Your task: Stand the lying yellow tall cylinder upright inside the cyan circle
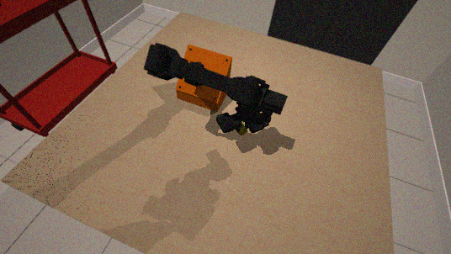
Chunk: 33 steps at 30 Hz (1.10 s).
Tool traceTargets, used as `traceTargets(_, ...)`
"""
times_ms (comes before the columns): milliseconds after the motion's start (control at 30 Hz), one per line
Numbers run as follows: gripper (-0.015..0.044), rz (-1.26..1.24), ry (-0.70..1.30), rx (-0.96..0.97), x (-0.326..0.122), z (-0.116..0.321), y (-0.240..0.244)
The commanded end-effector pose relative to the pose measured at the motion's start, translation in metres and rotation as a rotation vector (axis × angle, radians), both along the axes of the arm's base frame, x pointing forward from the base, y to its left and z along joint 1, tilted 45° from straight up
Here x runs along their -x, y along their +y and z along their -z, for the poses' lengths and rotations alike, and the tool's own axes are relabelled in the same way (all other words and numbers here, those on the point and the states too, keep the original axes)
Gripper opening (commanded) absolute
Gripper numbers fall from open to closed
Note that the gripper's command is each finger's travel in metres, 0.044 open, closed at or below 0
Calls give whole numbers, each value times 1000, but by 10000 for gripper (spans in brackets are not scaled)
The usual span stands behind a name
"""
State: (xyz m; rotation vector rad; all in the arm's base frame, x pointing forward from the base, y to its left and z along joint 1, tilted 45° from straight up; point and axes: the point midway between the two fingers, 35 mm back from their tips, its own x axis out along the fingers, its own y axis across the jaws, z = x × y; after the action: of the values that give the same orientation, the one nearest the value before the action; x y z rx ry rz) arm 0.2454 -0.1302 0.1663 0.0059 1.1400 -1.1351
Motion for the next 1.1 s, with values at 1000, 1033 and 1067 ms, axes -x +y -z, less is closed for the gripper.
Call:
traceTargets(1000, 105, -394, 343, -41, -58, 35, 55)
traceTargets(1033, 105, -407, 354, -42, -60, 37, 57)
traceTargets(1067, 105, -420, 366, -43, -61, 38, 59)
